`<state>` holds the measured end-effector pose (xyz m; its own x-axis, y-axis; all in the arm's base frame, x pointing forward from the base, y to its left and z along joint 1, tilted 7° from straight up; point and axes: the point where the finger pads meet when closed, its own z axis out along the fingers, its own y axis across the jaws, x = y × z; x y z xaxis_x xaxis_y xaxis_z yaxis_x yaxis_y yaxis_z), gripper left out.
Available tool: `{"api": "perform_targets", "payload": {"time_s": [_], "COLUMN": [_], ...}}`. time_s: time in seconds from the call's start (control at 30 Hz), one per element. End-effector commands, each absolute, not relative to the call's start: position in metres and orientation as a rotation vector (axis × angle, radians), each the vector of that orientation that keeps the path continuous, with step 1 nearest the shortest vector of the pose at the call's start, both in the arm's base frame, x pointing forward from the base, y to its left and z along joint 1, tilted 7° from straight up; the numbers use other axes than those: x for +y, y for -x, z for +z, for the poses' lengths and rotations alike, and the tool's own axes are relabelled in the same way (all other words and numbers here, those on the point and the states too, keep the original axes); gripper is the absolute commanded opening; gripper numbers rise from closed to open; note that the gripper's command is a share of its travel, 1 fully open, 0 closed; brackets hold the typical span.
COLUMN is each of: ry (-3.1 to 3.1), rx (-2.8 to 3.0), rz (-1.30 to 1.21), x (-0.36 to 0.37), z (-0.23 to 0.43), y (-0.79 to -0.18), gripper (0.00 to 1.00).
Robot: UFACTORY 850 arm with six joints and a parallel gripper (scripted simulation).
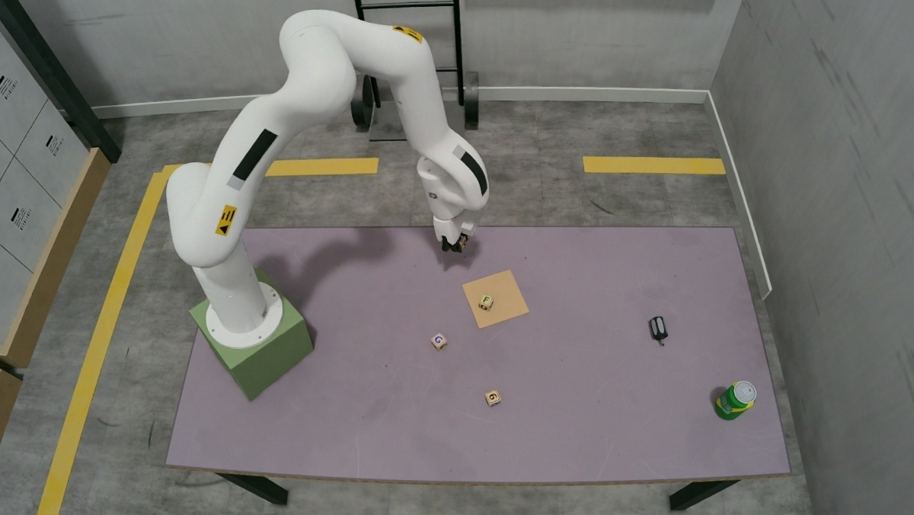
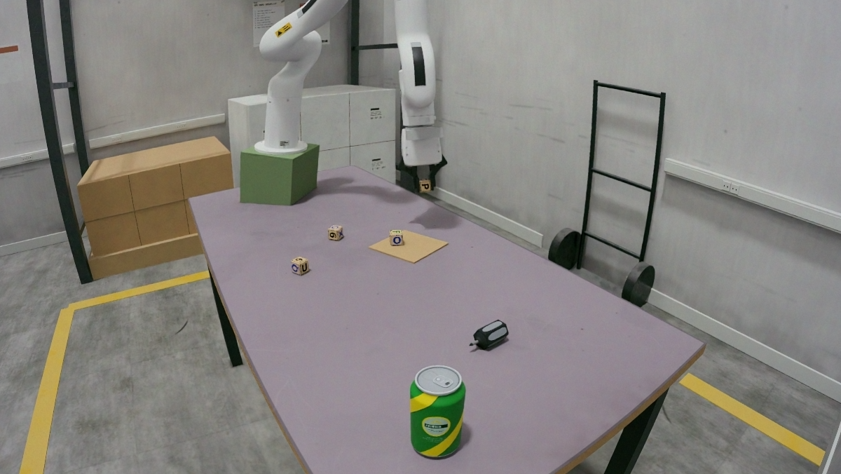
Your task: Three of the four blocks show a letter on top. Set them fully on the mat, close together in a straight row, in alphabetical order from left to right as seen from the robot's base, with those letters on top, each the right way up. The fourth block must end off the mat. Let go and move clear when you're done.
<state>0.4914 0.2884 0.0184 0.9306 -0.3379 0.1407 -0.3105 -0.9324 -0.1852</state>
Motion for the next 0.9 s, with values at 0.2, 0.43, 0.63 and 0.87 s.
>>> {"api": "perform_targets", "payload": {"time_s": [0.2,0.43,0.63,0.87], "ry": [2.890,2.872,2.864,2.864], "rx": [0.669,0.748,0.758,0.758], "rz": [-0.056,-0.049,-0.050,-0.050], "x": [0.285,0.282,0.283,0.283], "z": [0.020,0.021,0.021,0.021], "y": [-0.505,-0.510,-0.511,-0.511], "gripper": [0.28,0.28,0.28,0.28]}}
